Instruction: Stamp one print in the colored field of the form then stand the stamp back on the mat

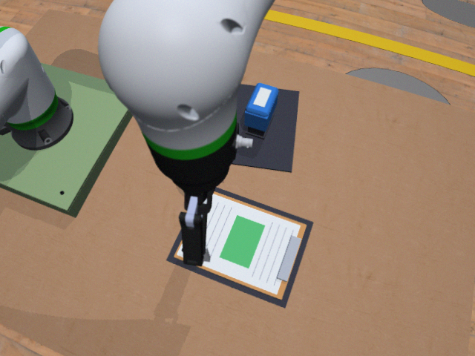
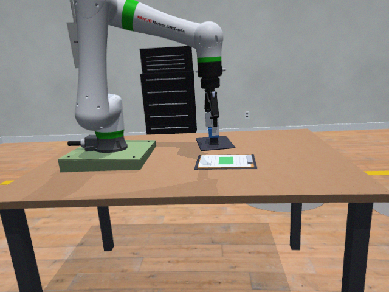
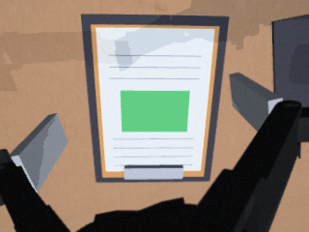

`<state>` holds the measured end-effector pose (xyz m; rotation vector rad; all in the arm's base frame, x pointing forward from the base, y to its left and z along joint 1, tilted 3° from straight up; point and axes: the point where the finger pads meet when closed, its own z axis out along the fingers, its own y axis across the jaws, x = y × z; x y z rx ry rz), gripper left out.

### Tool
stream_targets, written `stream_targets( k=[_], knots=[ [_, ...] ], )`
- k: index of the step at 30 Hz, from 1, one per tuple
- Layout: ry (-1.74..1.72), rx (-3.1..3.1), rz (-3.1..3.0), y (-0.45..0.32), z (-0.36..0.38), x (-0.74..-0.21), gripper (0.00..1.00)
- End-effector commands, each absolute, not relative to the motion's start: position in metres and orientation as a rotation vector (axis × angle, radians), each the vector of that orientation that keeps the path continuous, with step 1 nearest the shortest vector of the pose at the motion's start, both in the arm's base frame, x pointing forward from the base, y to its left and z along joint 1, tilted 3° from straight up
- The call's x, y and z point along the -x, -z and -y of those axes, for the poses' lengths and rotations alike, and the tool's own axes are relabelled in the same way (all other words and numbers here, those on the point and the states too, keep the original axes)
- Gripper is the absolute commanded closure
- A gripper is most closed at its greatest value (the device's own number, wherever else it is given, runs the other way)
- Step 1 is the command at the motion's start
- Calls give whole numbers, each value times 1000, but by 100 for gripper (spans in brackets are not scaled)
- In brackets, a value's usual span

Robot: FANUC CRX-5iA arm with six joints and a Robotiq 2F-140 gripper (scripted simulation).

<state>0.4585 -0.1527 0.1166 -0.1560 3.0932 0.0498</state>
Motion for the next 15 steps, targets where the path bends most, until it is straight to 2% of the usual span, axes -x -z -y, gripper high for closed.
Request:
stream_targets(
  k=[1,7,15],
  knots=[
    [-49,156,-3093,-117,153,-459,0],
    [-48,230,-3087,-119,153,-459,0],
    [-24,964,-2936,-151,154,-459,0]
  ],
)
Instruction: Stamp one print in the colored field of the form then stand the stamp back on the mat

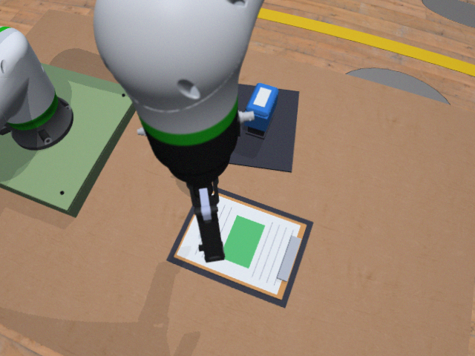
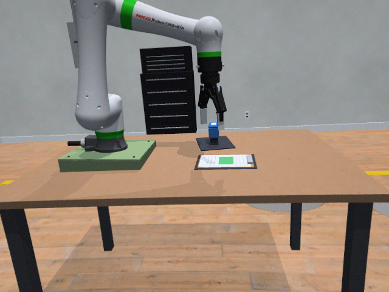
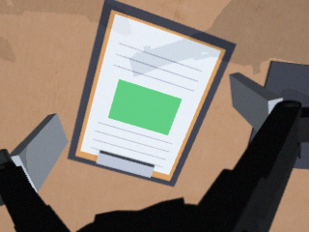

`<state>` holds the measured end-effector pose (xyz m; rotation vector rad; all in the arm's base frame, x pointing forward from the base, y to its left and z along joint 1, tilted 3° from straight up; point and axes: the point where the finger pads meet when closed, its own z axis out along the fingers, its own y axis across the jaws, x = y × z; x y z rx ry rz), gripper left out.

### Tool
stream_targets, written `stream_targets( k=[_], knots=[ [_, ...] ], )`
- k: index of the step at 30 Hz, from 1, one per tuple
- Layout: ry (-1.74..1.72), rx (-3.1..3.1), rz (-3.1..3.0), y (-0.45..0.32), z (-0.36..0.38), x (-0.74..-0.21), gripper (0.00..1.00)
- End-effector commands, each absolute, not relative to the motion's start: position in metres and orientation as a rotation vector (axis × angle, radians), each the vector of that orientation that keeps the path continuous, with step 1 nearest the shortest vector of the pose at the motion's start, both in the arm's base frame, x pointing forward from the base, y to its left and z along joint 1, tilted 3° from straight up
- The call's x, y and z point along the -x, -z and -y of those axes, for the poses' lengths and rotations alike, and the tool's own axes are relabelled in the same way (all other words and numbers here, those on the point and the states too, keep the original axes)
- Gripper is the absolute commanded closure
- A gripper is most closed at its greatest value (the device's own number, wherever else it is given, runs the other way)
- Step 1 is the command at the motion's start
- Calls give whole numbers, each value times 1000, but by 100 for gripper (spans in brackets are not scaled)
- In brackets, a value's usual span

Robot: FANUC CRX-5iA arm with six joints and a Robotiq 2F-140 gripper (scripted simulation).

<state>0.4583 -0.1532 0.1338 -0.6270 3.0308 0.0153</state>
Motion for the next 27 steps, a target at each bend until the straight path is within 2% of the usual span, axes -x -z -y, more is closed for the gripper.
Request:
stream_targets(
  k=[1,17,18,27],
  knots=[
    [-18,1041,-2910,-157,154,-458,0],
    [5,2050,-2308,-186,154,-456,0],
    [5,2050,-2308,-186,154,-456,46],
    [4,2051,-2307,-184,133,-458,46]
  ],
)
